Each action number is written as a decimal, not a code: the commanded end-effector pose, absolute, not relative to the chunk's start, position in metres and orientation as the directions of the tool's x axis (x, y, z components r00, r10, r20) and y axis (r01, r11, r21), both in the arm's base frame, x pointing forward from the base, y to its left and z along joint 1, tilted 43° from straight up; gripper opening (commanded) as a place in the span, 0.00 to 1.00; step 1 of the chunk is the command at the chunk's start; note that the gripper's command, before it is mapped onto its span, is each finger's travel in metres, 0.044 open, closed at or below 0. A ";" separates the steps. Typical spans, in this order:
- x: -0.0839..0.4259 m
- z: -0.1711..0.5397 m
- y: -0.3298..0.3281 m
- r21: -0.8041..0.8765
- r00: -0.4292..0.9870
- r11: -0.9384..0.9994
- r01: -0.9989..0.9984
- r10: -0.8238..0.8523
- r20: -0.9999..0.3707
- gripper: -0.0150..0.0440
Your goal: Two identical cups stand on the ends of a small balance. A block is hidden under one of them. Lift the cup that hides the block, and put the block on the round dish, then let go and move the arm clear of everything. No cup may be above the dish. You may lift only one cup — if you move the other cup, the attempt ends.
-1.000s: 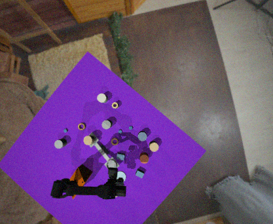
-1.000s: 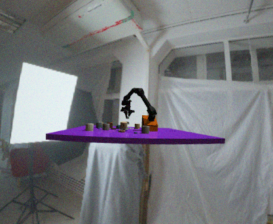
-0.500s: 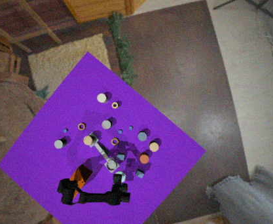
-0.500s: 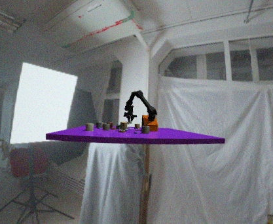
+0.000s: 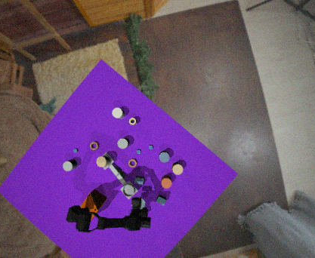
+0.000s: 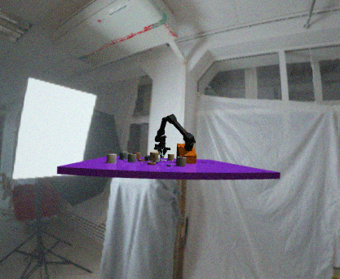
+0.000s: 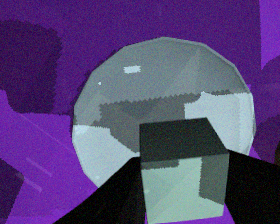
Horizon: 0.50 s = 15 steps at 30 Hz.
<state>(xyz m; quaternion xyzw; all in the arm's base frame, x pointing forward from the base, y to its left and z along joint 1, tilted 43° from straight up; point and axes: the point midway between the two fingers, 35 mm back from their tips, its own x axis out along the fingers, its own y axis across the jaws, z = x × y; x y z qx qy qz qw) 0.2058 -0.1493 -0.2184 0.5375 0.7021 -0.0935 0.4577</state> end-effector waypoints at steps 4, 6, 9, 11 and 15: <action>0.206 -0.223 -0.145 0.363 0.005 0.396 0.844 0.670 -0.742 0.25; 0.206 -0.226 -0.143 0.363 0.005 0.396 0.844 0.670 -0.742 0.25; 0.206 -0.229 -0.140 0.363 0.005 0.396 0.844 0.670 -0.742 0.25; 0.206 -0.232 -0.137 0.363 0.005 0.396 0.844 0.671 -0.742 0.25; 0.206 -0.235 -0.135 0.363 0.005 0.395 0.843 0.671 -0.742 0.25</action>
